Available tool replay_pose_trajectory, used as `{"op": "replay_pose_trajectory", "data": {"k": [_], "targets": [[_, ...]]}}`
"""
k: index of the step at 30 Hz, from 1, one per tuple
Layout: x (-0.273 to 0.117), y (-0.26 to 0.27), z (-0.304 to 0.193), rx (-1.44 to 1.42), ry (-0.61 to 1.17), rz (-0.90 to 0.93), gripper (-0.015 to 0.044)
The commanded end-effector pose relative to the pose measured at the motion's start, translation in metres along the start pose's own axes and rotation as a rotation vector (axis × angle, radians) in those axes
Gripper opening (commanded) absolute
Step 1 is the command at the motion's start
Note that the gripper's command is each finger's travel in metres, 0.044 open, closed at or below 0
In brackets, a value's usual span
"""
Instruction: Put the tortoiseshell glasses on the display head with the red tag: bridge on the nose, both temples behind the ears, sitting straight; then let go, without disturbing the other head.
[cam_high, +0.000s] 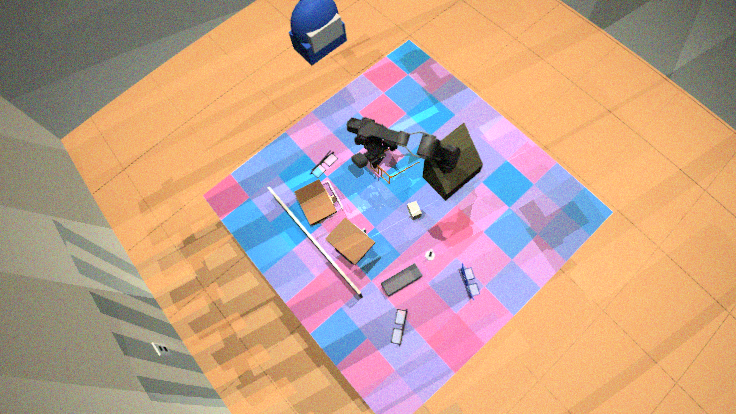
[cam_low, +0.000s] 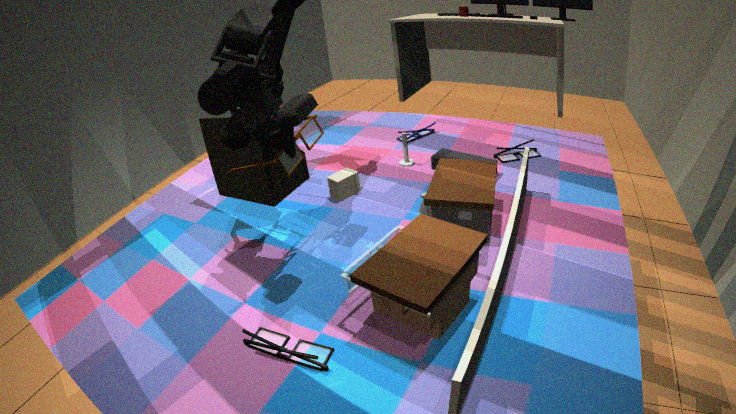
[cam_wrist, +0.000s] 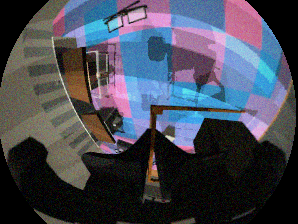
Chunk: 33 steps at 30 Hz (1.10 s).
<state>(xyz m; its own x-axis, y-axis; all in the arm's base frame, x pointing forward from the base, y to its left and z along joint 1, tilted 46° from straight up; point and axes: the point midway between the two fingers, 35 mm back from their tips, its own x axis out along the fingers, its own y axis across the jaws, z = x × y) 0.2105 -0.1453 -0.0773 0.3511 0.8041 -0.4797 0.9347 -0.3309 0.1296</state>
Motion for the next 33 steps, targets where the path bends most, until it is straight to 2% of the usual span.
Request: {"op": "replay_pose_trajectory", "data": {"k": [1, 33], "targets": [[0.004, 0.002, -0.007, -0.161, -0.016, -0.022, 0.0], [0.049, 0.01, -0.063, -1.579, 0.015, -0.224, 0.0]]}}
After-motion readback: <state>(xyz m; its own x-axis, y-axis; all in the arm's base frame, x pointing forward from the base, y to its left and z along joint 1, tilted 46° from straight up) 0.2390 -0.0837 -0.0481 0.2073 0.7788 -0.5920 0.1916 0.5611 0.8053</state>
